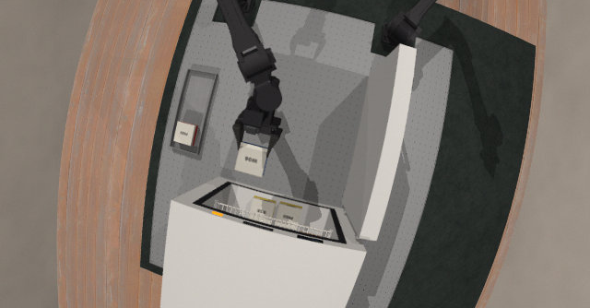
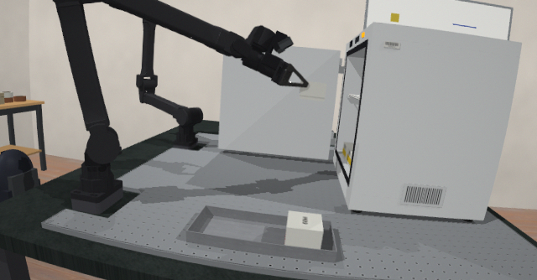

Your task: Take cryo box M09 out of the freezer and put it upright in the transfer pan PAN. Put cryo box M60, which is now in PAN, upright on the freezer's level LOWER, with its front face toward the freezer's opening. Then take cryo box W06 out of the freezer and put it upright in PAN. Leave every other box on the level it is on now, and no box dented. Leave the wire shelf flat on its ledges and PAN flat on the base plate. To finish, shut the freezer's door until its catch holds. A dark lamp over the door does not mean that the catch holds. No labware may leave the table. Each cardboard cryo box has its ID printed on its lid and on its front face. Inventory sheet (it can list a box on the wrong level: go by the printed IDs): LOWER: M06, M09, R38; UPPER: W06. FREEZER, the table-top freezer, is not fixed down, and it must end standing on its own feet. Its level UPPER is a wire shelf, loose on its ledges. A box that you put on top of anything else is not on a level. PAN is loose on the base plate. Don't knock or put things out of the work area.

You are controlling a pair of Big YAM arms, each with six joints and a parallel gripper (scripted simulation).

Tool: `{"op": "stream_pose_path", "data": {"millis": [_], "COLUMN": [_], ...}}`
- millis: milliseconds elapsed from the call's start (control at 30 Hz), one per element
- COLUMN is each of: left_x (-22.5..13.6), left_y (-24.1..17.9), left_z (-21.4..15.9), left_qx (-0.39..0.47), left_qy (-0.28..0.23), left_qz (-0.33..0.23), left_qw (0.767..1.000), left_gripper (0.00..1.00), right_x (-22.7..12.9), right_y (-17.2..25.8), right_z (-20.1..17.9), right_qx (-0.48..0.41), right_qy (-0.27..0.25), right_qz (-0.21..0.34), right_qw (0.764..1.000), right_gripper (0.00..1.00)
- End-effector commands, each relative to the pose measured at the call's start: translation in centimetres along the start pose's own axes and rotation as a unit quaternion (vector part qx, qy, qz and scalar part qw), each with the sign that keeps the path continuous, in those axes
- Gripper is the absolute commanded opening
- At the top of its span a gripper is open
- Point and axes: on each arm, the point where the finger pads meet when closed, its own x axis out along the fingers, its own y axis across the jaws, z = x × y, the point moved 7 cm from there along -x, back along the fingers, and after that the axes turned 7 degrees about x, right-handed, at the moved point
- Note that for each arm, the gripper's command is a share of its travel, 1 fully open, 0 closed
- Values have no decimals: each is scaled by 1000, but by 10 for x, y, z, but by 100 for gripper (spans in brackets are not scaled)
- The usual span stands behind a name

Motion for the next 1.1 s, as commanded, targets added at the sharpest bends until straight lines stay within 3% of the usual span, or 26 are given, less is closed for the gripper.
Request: {"op": "stream_pose_path", "data": {"millis": [0, 1067], "left_x": [4, 4], "left_y": [-2, -2], "left_z": [-14, -14], "left_qx": [-6, -6], "left_qy": [16, 16], "left_qz": [-2, -2], "left_qw": [1000, 1000], "left_gripper": [0, 0], "right_x": [-5, -26], "right_y": [-14, -92], "right_z": [10, -37], "right_qx": [10, 7], "right_qy": [-21, -21], "right_qz": [1, 2], "right_qw": [1000, 1000], "right_gripper": [77, 77]}}
